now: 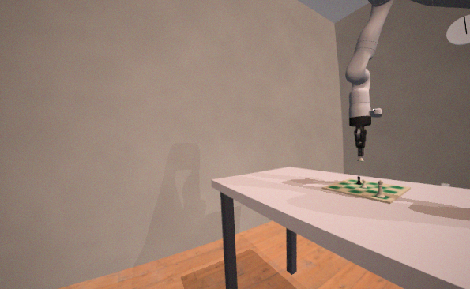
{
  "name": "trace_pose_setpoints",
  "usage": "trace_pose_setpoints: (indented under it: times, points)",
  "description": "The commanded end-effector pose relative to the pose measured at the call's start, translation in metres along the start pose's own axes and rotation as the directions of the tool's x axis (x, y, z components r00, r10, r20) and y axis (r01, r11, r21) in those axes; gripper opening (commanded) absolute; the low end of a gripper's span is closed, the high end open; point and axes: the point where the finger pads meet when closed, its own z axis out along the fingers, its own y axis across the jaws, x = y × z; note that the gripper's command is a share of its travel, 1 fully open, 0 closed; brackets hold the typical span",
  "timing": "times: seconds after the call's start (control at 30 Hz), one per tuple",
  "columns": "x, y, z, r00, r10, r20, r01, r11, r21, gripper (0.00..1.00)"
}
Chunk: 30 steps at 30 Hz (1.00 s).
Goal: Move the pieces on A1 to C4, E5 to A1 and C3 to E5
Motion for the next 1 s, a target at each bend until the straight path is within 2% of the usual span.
trace_pose_setpoints:
  times: [0.0, 0.17, 0.3, 0.97]
  points:
    - [0.017, 0.029, -0.003, 0.999, 0.052, -0.009, -0.052, 0.999, 0.001, 0.0]
    - [0.043, 0.05, -0.005, 0.976, 0.219, -0.008, -0.219, 0.976, 0.014, 0.0]
    - [0.053, 0.056, -0.006, 0.961, 0.278, -0.005, -0.277, 0.96, 0.022, 0.0]
    - [0.054, 0.057, -0.005, 0.959, 0.284, -0.005, -0.284, 0.959, 0.023, 0.0]
